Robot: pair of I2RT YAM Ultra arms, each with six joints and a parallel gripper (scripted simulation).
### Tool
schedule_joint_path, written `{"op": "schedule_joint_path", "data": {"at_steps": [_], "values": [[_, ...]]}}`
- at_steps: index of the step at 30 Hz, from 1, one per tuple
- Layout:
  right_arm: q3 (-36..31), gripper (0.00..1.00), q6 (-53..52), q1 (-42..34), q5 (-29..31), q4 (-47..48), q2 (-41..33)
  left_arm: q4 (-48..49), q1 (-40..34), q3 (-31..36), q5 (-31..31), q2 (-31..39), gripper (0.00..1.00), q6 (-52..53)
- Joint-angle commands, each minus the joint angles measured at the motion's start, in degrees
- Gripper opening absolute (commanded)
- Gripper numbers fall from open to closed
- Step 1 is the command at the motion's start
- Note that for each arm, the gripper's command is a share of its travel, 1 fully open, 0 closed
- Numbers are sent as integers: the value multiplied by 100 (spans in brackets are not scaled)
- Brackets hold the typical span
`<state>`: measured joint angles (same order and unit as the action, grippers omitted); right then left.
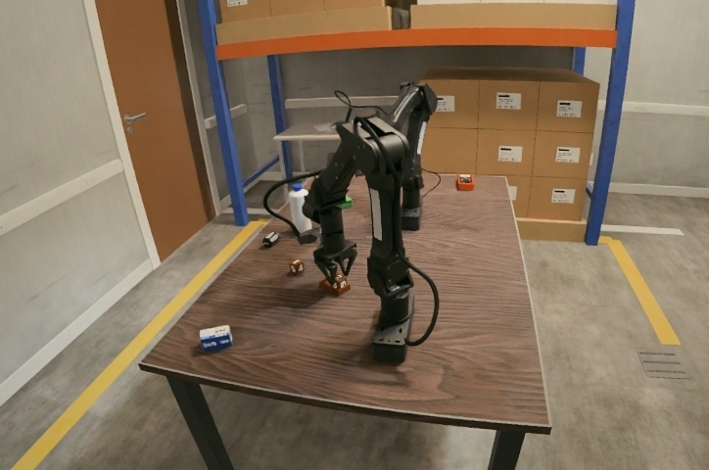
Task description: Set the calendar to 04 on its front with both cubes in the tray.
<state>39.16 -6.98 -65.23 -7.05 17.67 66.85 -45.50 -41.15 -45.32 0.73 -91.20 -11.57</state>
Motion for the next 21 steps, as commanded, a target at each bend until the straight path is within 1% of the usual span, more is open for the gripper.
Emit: {"op": "schedule_joint_path", "data": {"at_steps": [1, 10, 11, 12, 17, 19, 21], "values": [[172, 100, -4, -10, 13, 163, -23, -77, 91, -219, -2, 180, 56, 43], [172, 100, -4, -10, 13, 163, -23, -448, 94, -412, 1, 360, 56, 0], [172, 100, -4, -10, 13, 163, -23, -505, 102, -440, 1, 390, 64, 12], [172, 100, -4, -10, 13, 163, -23, -573, 106, -478, 1, 420, 64, 23], [172, 100, -4, -10, 13, 163, -23, -1282, 123, -929, 2, 696, 64, 58], [172, 100, -4, -10, 13, 163, -23, -1282, 123, -929, 2, 696, 64, 58], [172, 100, -4, -10, 13, 163, -23, -1683, 130, -1225, 3, 806, 64, 58]]}}
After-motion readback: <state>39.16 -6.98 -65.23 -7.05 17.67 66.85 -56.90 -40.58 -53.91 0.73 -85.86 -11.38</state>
